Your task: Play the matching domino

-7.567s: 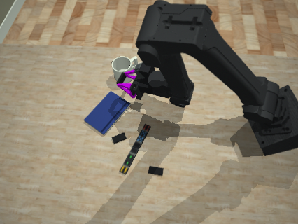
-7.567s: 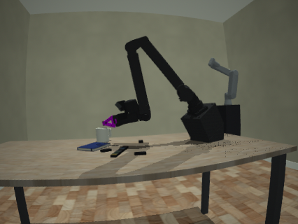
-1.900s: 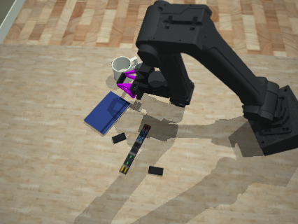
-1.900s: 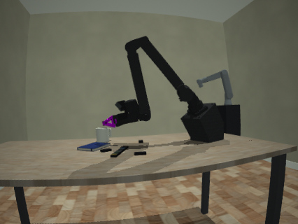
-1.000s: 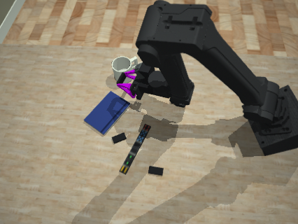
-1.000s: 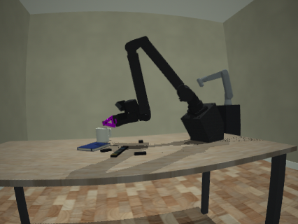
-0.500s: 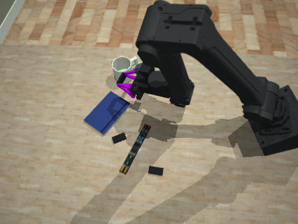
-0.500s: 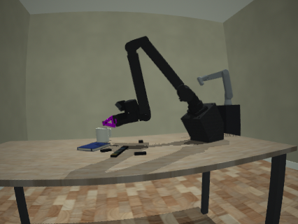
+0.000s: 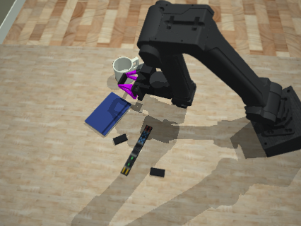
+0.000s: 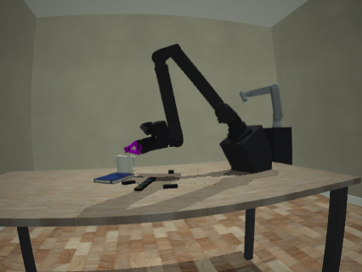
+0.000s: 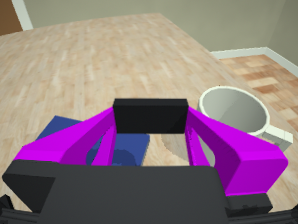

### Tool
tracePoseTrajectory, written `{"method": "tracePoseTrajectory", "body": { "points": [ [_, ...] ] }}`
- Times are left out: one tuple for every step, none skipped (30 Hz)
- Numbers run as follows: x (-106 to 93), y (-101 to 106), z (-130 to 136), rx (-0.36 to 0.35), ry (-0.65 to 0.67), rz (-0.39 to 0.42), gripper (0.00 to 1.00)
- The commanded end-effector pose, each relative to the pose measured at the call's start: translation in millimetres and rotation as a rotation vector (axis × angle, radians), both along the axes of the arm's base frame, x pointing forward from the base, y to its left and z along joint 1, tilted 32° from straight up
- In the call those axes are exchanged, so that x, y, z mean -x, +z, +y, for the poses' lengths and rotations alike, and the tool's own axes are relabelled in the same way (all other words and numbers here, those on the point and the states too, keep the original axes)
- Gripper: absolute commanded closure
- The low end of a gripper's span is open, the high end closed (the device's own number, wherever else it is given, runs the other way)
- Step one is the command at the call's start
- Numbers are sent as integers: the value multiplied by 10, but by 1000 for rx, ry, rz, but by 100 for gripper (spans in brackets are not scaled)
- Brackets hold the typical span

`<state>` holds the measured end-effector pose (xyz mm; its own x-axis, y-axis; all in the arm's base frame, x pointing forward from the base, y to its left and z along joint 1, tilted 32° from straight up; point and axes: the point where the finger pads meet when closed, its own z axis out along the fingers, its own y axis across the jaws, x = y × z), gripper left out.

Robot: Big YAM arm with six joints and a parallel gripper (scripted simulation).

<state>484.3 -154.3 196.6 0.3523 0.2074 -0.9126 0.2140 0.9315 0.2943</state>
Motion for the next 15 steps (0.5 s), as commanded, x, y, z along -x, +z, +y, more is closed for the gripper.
{"method": "tracePoseTrajectory", "body": {
  "points": [
    [1,165,13,9,3,-60,52],
    [5,40,-5,3,-1,-11,52],
    [5,54,-3,3,-1,-17,52],
    [4,68,-1,4,0,-22,52],
    [4,82,1,5,0,-27,52],
    [3,96,3,5,0,-33,52],
    [3,110,5,6,1,-38,52],
    [2,123,7,7,1,-44,52],
    [2,137,9,7,2,-49,52],
    [1,151,11,8,2,-54,52],
    [1,165,13,9,3,-60,52],
    [1,165,13,9,3,-60,52],
    [1,165,13,9,3,-60,52],
    [1,165,13,9,3,-60,52],
    [1,165,13,9,3,-60,52]
  ]
}}
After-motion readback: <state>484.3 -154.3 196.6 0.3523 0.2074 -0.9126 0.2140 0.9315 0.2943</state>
